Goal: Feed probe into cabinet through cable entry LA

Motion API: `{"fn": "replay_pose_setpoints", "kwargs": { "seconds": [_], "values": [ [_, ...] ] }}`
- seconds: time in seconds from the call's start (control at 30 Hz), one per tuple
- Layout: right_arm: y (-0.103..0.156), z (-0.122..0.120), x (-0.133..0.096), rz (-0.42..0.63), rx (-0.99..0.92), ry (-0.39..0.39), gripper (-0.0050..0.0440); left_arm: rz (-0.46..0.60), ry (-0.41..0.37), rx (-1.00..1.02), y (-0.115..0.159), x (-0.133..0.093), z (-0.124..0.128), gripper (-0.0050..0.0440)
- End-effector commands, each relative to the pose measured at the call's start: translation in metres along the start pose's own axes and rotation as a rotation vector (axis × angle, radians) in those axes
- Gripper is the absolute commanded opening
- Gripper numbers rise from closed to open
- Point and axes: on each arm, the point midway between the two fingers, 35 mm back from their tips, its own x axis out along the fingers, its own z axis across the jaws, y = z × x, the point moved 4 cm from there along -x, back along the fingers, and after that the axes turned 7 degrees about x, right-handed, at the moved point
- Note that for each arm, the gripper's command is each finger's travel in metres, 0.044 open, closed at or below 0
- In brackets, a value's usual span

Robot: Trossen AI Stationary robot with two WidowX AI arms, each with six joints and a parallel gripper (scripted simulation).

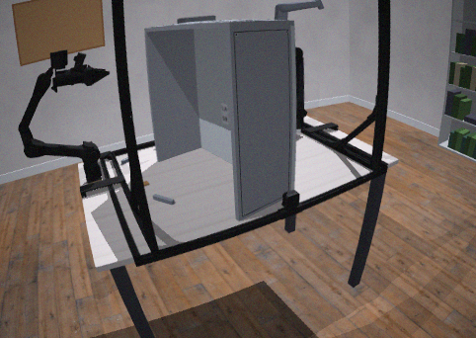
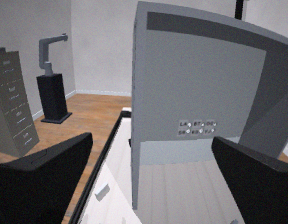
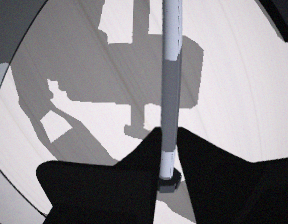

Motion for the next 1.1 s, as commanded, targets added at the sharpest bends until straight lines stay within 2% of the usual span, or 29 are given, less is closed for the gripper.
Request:
{"fn": "replay_pose_setpoints", "kwargs": {
  "seconds": [0.0, 0.27, 0.6, 0.93, 1.07],
  "values": [
    [-0.015, -0.012, 0.006, -0.017, 0.066, 0.025, 0.0000, 0.001, -0.004, 0.003, 0.000, 0.000, 0.001, 0.0440],
    [-0.044, -0.016, 0.000, -0.150, 0.107, -0.015, 0.0000, 0.001, -0.004, 0.003, 0.000, 0.000, 0.001, 0.0440],
    [-0.062, -0.024, -0.008, -0.268, 0.148, -0.026, 0.0000, 0.001, -0.004, 0.003, 0.000, 0.000, 0.001, 0.0440],
    [-0.097, -0.035, -0.022, -0.434, 0.149, -0.032, 0.0000, 0.001, -0.004, 0.003, 0.000, 0.000, 0.001, 0.0440],
    [-0.104, -0.038, -0.025, -0.469, 0.151, -0.031, 0.0000, 0.001, -0.004, 0.003, 0.000, 0.000, 0.001, 0.0440]
  ]
}}
